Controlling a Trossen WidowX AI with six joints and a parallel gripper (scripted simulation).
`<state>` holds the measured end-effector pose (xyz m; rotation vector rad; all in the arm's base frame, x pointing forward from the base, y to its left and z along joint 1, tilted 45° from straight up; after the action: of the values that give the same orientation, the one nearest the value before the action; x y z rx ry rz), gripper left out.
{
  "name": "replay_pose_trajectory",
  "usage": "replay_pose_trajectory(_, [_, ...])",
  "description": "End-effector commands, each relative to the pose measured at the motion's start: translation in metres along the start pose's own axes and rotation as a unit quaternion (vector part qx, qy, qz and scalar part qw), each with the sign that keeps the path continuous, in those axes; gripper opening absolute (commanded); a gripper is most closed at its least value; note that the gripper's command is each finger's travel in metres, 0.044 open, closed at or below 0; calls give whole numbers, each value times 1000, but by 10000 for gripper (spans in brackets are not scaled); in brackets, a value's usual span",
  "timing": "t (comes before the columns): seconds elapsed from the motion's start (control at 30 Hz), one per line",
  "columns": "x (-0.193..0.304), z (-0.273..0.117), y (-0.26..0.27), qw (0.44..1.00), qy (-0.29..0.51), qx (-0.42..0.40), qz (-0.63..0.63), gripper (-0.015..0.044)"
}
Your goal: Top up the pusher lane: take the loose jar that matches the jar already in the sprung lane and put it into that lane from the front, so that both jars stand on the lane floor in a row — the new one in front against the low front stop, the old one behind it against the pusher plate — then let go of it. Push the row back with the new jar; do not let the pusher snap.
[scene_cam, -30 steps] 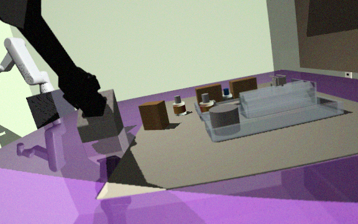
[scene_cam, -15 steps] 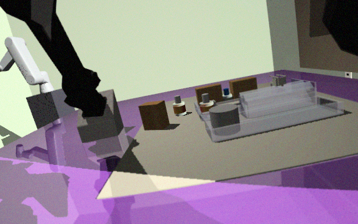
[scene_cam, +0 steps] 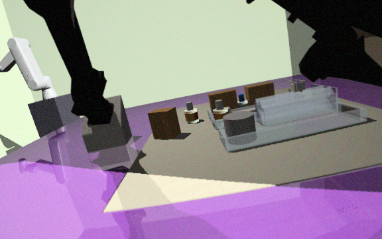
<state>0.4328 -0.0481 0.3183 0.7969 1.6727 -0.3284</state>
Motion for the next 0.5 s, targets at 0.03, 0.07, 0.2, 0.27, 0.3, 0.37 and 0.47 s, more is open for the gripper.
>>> replay_pose_trajectory(0.03, [67, -17, 24, 994, 101, -5, -46, 440])
replay_pose_trajectory(0.07, [79, -22, 28, 991, 120, -6, -57, 440])
replay_pose_trajectory(0.2, [130, -47, 40, 975, 194, -4, -105, 440])
replay_pose_trajectory(0.27, [153, -62, 43, 965, 227, 0, -132, 440])
replay_pose_trajectory(0.3, [165, -69, 44, 959, 242, 3, -146, 440])
replay_pose_trajectory(0.37, [187, -85, 44, 947, 271, 10, -175, 440])
replay_pose_trajectory(0.47, [216, -110, 40, 926, 310, 23, -215, 440])
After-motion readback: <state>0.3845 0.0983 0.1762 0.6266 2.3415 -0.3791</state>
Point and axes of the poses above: the point midway between the two fingers, 35 mm back from their tips, its own z axis out along the fingers, its own y axis across the jaws, x = y × z, the point moved 10 cm from there along -z, back along the fingers, and after that the axes turned 11 degrees about z, right-handed, at the moved point
